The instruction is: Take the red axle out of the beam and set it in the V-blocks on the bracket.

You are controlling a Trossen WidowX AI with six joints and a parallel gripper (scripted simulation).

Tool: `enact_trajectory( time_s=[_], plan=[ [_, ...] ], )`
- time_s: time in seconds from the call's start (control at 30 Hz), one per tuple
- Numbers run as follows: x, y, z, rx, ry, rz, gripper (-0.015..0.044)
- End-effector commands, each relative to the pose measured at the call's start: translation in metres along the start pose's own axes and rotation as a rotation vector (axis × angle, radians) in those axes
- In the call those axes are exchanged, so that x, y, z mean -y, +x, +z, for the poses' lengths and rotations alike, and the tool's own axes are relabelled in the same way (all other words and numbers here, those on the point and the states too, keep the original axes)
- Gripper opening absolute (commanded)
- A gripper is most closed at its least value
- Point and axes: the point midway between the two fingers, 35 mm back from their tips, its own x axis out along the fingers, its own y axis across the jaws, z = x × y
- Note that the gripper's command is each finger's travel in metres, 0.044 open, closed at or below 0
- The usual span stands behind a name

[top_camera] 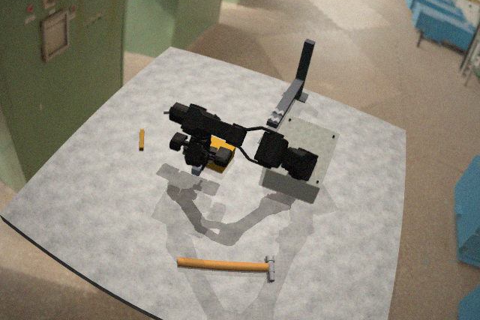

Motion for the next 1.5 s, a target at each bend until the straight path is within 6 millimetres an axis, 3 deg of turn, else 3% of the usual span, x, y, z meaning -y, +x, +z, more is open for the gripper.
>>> enact_trajectory(
  time_s=[0.0,0.4,0.73,1.47],
  plan=[
    [0.001,-0.009,0.0,0.0,-0.006,-0.006,0.0],
    [-0.003,-0.023,-0.001,0.001,-0.005,-0.006,0.0],
    [-0.021,-0.023,-0.009,0.001,-0.005,-0.005,0.0],
    [-0.018,0.011,-0.011,-0.003,-0.005,-0.005,0.0]
  ],
)
